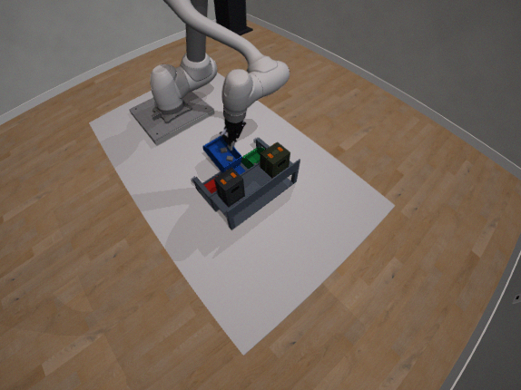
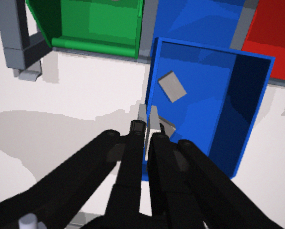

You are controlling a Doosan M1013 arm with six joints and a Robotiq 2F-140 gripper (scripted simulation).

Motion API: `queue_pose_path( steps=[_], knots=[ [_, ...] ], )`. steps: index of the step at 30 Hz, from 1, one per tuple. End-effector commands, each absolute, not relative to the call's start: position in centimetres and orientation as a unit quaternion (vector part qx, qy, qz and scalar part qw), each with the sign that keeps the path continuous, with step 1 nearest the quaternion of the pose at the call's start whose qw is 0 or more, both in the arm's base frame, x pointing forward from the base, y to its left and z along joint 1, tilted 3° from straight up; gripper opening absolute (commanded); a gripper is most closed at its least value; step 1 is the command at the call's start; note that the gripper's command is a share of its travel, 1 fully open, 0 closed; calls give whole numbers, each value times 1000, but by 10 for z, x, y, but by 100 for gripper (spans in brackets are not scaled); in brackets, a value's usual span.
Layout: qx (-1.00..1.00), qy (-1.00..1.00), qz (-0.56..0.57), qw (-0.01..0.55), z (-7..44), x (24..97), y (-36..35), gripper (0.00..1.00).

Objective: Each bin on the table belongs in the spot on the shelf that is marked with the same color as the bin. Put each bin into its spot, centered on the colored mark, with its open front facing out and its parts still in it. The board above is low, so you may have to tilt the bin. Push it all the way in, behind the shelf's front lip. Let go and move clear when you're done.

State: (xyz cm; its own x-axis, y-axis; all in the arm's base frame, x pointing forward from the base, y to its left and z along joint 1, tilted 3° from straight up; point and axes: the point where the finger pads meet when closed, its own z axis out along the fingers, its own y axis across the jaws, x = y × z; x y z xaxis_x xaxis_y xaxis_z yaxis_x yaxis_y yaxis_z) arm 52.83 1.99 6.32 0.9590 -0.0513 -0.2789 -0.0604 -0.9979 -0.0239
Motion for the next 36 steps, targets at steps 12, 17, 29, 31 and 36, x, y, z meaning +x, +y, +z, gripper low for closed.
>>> queue_pose_path(
  steps=[12, 17, 29, 31, 36],
  knots=[
    [-990, 28, 140, 16, 63, 542, 19, 10],
    [-990, 28, 140, 16, 62, 548, 19, 10],
    [-990, 28, 140, 16, 62, 557, 18, 10],
    [-990, 28, 140, 16, 62, 559, 18, 10],
    [-990, 28, 140, 16, 62, 562, 18, 10]
  ],
)
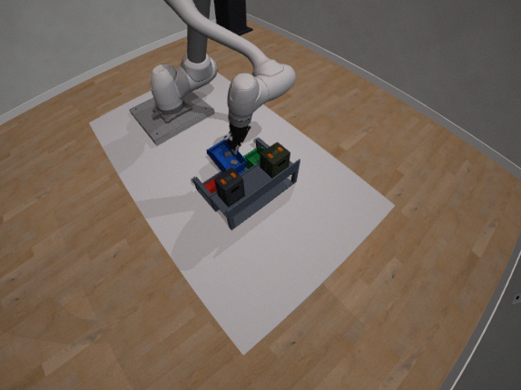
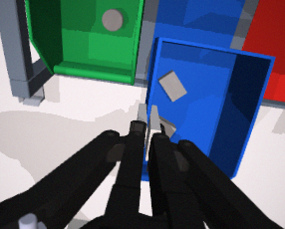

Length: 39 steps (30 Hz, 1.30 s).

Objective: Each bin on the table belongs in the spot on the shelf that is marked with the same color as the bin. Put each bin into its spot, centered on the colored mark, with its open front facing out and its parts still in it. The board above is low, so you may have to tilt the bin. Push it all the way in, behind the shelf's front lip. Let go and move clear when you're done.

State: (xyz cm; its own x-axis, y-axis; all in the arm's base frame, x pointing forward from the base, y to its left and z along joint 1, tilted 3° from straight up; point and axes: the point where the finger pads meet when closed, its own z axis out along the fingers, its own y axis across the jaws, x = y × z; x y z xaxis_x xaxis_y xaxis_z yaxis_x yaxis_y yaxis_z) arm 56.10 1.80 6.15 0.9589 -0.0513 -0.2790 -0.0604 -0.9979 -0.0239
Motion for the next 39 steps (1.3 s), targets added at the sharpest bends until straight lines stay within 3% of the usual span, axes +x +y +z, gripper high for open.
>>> queue_pose_path(
  steps=[1, 39],
  knots=[
    [-990, 28, 140, 16, 62, 563, 18, 10],
    [-990, 28, 140, 16, 61, 570, 17, 10]
  ],
)
